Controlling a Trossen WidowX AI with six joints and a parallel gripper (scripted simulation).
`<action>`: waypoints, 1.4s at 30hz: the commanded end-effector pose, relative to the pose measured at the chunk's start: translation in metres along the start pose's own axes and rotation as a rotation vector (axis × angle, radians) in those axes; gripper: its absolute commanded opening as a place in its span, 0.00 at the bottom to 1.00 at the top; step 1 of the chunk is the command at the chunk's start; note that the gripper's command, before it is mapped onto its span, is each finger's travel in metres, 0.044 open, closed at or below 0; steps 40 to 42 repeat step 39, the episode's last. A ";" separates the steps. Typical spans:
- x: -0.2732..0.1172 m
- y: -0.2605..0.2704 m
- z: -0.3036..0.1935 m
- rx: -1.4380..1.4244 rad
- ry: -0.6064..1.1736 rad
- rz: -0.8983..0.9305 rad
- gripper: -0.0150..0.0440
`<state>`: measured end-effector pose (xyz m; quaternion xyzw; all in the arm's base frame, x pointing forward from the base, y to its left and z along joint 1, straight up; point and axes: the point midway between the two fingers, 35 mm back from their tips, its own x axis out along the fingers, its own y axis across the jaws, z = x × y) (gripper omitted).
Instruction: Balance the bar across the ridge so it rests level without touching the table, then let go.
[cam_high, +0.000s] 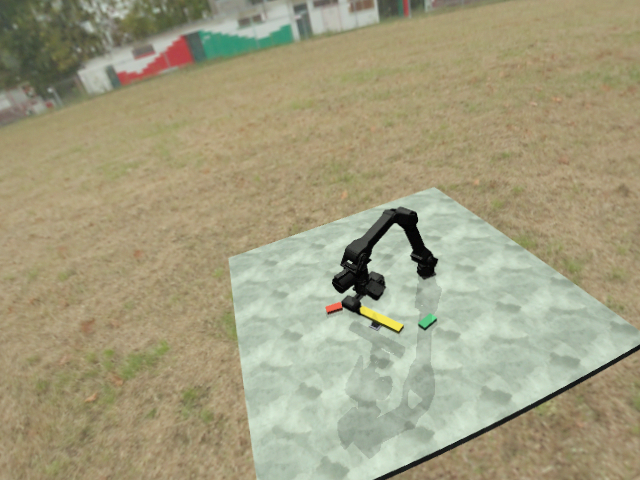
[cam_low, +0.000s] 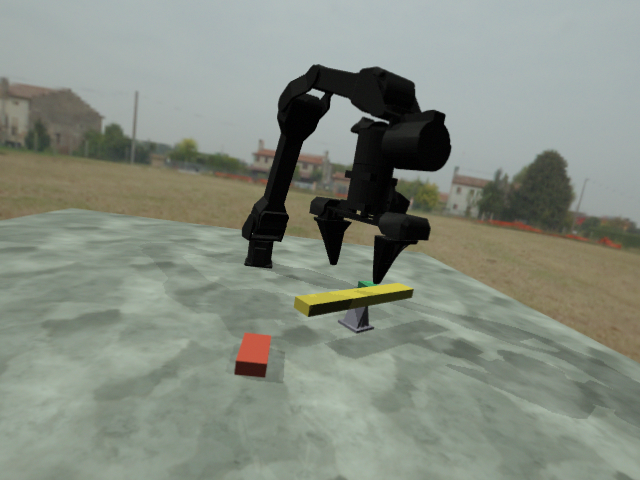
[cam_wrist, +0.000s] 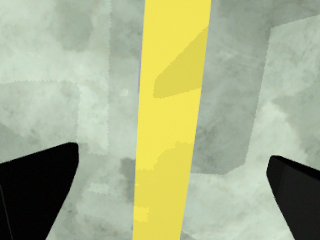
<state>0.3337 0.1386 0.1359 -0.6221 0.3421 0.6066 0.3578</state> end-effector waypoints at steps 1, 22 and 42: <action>-0.048 0.002 0.000 0.001 0.001 -0.006 1.00; -0.056 0.004 0.000 0.001 0.001 -0.006 1.00; -0.056 0.004 0.000 0.001 0.001 -0.006 1.00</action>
